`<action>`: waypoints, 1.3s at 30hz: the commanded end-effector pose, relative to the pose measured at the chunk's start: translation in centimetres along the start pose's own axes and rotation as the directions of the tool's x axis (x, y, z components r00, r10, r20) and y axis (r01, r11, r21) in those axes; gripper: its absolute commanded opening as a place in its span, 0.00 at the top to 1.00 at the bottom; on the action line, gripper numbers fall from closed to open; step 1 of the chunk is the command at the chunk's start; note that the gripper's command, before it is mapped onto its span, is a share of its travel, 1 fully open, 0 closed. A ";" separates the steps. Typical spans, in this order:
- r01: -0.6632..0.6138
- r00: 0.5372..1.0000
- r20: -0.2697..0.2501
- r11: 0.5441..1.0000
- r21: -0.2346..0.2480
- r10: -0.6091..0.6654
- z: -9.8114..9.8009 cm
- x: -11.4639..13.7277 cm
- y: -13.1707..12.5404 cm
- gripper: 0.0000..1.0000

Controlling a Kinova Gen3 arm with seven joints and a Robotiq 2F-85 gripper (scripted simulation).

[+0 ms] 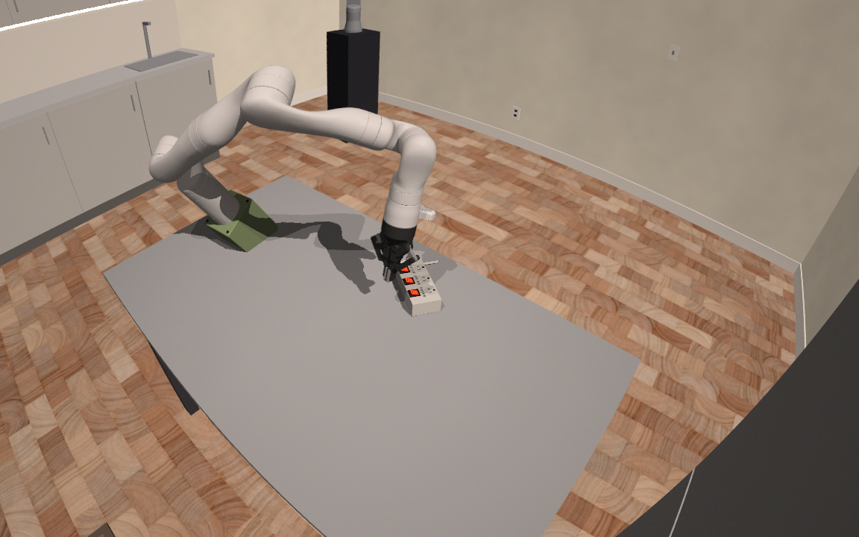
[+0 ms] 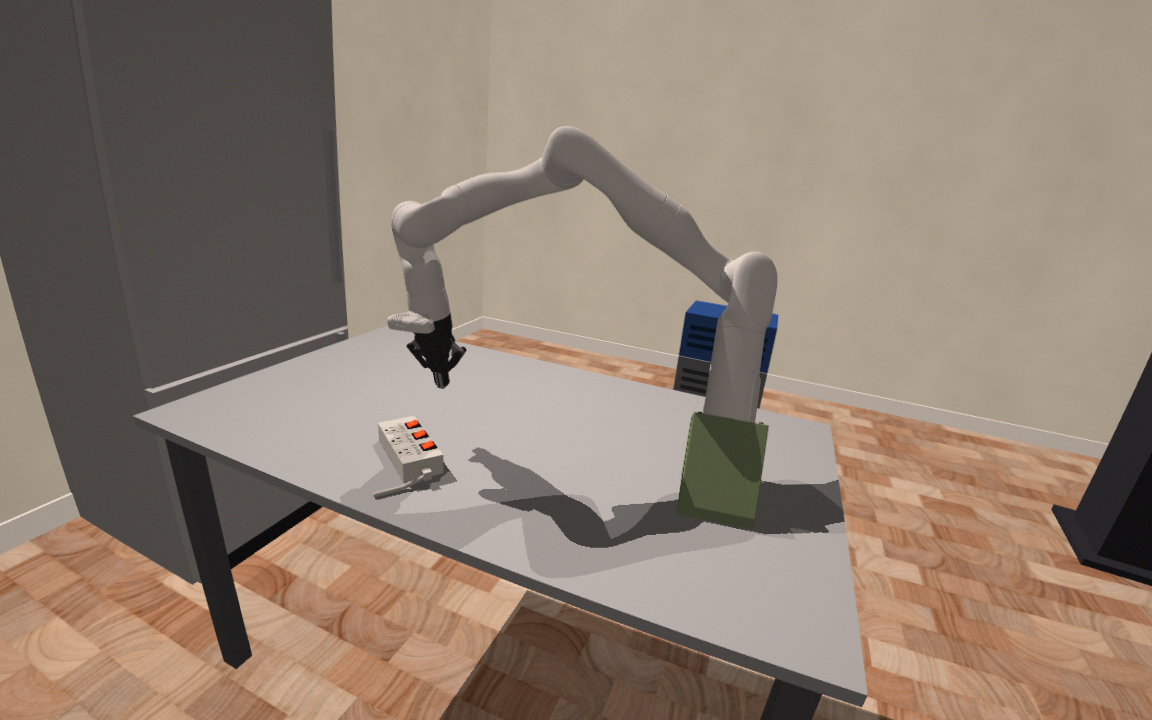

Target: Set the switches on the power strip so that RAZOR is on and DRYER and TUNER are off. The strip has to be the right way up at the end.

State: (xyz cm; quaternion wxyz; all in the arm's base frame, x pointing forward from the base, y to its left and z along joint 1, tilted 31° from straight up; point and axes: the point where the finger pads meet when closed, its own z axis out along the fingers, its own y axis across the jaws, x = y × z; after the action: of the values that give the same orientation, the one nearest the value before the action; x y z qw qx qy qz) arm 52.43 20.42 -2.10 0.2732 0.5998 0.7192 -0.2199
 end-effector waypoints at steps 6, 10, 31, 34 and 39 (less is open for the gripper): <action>-0.008 1.000 0.006 1.000 -0.009 0.008 -0.2 0.4 0.0 1.00; -0.013 1.000 0.009 1.000 -0.012 0.013 -0.2 0.5 0.1 1.00; -0.032 0.999 0.021 0.999 -0.025 0.033 -0.4 1.0 0.1 1.00; -0.032 0.999 0.021 0.999 -0.025 0.033 -0.4 1.0 0.1 1.00; -0.038 0.999 0.024 0.999 -0.029 0.039 -0.4 1.1 0.1 1.00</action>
State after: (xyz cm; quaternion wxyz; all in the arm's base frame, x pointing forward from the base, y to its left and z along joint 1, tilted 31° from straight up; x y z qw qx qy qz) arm 52.38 21.36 -2.56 0.2941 0.6076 0.7065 -0.2129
